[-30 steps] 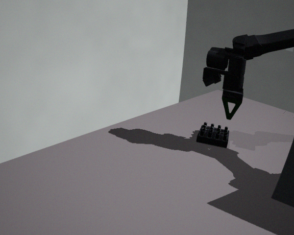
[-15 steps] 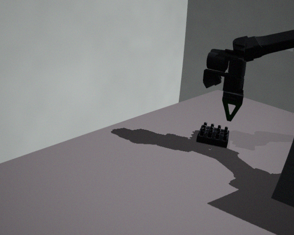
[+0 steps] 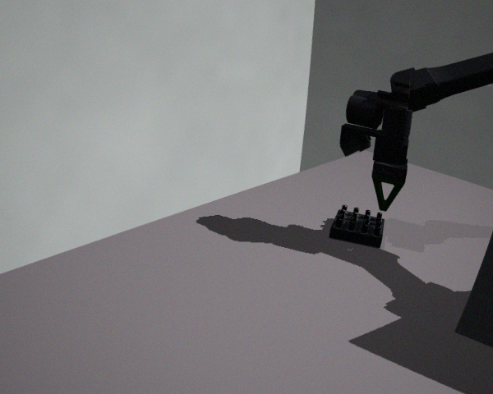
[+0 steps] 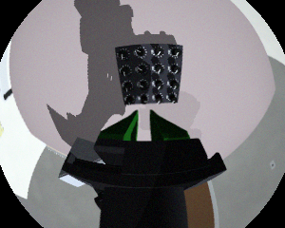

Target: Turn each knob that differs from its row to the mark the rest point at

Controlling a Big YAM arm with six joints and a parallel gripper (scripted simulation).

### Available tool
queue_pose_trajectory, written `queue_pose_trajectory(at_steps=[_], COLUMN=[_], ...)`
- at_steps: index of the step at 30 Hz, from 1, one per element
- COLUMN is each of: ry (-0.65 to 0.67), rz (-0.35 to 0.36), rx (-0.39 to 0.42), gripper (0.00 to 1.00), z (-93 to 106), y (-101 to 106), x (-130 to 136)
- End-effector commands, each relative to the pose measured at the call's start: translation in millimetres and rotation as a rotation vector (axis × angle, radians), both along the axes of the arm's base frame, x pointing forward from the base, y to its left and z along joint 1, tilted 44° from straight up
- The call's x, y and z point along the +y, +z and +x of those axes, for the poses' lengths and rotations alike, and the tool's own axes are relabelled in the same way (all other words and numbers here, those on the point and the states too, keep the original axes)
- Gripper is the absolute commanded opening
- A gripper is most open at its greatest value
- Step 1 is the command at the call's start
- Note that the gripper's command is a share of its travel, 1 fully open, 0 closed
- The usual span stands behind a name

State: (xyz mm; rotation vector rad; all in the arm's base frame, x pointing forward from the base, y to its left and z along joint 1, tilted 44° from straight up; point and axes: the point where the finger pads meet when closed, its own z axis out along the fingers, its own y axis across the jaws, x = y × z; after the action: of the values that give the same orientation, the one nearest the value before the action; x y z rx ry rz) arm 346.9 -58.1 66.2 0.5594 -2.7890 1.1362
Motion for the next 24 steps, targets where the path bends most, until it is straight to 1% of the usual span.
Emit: queue_pose_trajectory(at_steps=[1,2,5,6,8,10,13,15,17,19,22,23,24], ry=[0.009,0.009,0.009,0.042,0.016,0.009,0.010,0.028,0.014,0.009,0.015,0.042,0.037], rz=[-0.001,-0.002,-0.002,0.003,0.000,-0.002,-0.001,-0.001,-0.001,0.000,0.000,0.000,-0.001], rx=[-0.008,0.000,0.000,-0.031,-0.014,0.000,-0.012,-0.004,-0.001,-0.015,-0.013,-0.009,-0.006], gripper=[0.18,0.18,0.18,0.18,0.18,0.18,0.18,0.18,0.18,0.18,0.18,0.18,0.18], z=[9.3,5.7,5.8,21.6,12.7,6.1,11.8,9.9,7.7,13.5,13.3,13.4,11.6], y=[-3,-7,-8,0,-7,-12,-11,-15,-17,-14,-15,-16,-17], x=[-3,-5,-6,7,-5,-10,-12,-7,-14,-15,-14,-5,-7])
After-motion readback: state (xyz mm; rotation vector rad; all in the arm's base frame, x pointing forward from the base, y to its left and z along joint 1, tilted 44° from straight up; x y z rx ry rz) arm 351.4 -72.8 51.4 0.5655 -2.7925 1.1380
